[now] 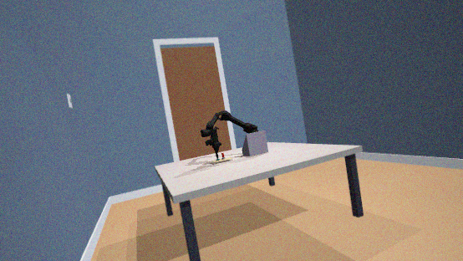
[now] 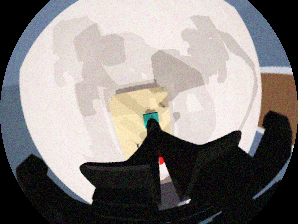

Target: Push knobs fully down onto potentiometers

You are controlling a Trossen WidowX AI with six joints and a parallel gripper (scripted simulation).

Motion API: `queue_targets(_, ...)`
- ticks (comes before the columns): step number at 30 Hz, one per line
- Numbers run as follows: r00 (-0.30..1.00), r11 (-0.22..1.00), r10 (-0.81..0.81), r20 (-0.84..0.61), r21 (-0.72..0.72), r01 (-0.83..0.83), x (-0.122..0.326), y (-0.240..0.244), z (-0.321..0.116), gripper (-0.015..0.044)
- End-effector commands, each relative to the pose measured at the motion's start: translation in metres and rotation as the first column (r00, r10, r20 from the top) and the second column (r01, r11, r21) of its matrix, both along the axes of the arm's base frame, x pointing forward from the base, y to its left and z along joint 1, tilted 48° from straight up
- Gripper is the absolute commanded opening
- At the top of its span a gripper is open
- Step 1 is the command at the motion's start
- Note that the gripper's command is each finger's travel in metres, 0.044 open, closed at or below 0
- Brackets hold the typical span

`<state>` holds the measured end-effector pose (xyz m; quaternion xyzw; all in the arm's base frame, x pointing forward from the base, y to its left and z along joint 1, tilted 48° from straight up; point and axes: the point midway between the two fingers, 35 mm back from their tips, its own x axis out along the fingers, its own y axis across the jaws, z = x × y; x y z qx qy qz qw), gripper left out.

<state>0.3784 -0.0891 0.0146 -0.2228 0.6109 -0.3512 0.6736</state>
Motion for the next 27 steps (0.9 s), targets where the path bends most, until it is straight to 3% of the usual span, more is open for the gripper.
queue_targets(1,1.000,1.000,-0.022,-0.001,0.002,0.022,0.000,-0.002,-0.001,0.0000)
queue_targets(14,1.000,1.000,-0.023,-0.001,0.002,0.023,0.000,0.013,0.012,0.0000)
queue_targets(23,1.000,1.000,-0.020,-0.008,-0.001,0.020,-0.003,0.010,0.008,0.0236)
queue_targets(27,1.000,1.000,-0.019,-0.008,0.007,0.019,-0.038,0.029,0.004,0.0341)
